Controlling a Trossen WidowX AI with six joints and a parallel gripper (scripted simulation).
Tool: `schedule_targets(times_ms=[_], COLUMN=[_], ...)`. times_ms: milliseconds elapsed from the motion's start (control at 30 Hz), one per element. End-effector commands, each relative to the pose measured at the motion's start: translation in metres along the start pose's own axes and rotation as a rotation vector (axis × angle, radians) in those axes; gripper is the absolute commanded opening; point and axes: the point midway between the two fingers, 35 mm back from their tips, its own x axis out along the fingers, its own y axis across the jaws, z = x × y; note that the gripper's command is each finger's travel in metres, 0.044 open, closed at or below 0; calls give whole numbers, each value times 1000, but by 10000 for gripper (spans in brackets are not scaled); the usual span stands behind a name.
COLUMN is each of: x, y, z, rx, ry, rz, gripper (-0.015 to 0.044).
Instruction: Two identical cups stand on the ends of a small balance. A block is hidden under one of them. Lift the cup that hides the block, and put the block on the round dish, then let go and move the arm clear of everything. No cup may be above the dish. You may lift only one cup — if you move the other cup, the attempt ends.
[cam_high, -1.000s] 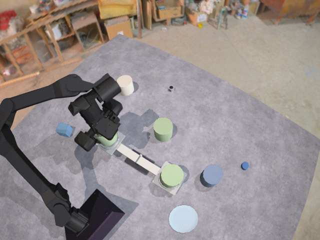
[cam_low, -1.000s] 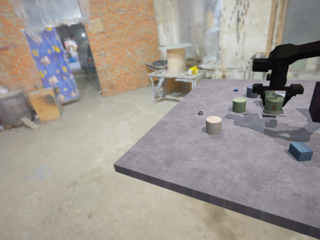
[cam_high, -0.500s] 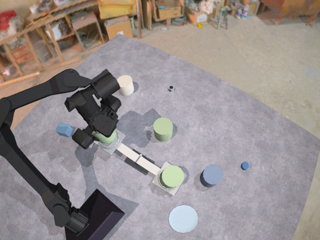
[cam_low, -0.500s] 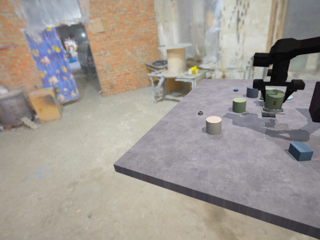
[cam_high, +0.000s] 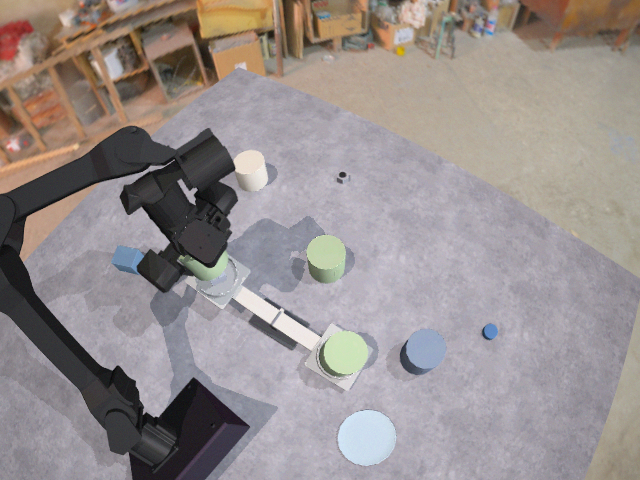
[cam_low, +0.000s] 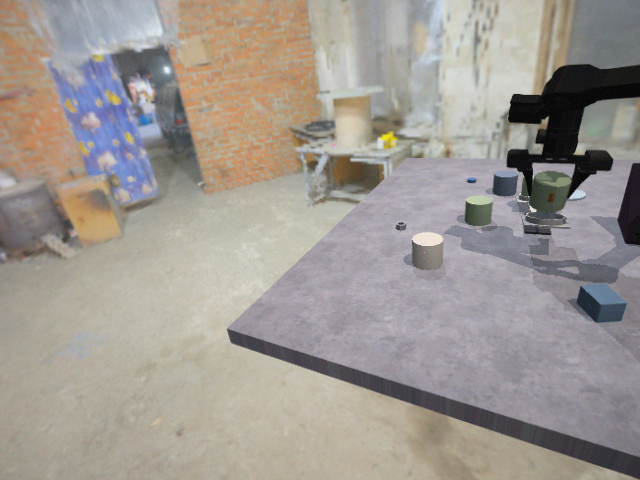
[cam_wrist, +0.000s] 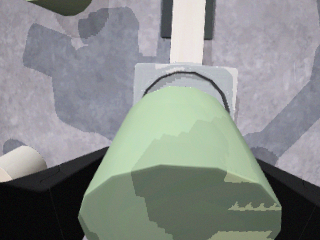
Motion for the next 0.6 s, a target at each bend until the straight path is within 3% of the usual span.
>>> schedule_targets(times_ms=[0,567], x=[-8,-30], y=[1,-2], z=[1,0], rx=[-2,0], ry=[-1,-2], rz=[10,20], gripper=[0,0])
